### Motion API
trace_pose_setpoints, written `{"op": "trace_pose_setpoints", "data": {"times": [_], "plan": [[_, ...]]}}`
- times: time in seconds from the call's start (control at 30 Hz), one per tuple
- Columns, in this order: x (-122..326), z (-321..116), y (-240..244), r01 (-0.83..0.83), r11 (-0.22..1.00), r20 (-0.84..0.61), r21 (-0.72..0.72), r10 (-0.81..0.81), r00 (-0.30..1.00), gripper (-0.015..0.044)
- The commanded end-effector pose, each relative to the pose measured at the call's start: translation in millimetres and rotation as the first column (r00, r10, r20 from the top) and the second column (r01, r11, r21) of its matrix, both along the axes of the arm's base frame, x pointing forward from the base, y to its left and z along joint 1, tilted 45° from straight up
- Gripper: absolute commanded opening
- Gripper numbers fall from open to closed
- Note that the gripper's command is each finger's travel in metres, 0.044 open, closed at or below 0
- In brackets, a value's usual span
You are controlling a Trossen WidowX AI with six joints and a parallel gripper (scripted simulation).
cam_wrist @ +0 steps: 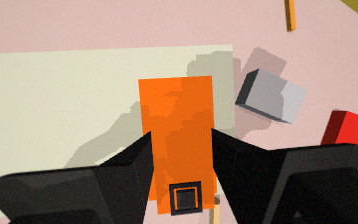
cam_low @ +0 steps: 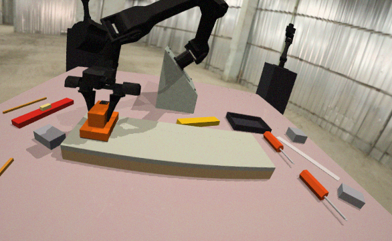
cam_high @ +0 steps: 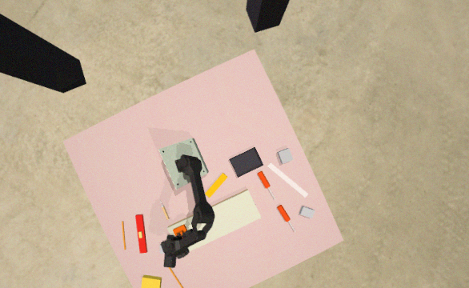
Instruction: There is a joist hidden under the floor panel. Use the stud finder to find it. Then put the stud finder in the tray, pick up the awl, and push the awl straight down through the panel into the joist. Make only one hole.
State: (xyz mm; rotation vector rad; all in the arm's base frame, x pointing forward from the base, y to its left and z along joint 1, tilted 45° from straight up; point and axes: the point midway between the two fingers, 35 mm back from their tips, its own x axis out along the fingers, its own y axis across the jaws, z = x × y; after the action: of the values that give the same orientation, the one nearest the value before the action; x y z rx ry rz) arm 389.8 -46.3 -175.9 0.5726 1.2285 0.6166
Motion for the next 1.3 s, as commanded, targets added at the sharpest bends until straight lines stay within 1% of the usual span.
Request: {"op": "trace_pose_setpoints", "data": {"times": [0.0, 0.4, 0.87, 1.07, 1.27], "plan": [[1, -7, -6, -0.005, 1.000, 0.002, -0.003, 0.005, 1.000, 0.0000], [2, 1, -8, 0.001, 1.000, -0.001, -0.002, -0.001, 1.000, 0.0000], [6, 65, -76, -0.005, 1.000, 0.001, -0.008, 0.005, 1.000, 0.0000], [9, 71, -72, -0.017, 1.000, 0.010, -0.013, 0.017, 1.000, 0.0000], [20, 98, -46, -0.081, 0.996, 0.056, -0.043, 0.083, 0.995, 0.0000]]}}
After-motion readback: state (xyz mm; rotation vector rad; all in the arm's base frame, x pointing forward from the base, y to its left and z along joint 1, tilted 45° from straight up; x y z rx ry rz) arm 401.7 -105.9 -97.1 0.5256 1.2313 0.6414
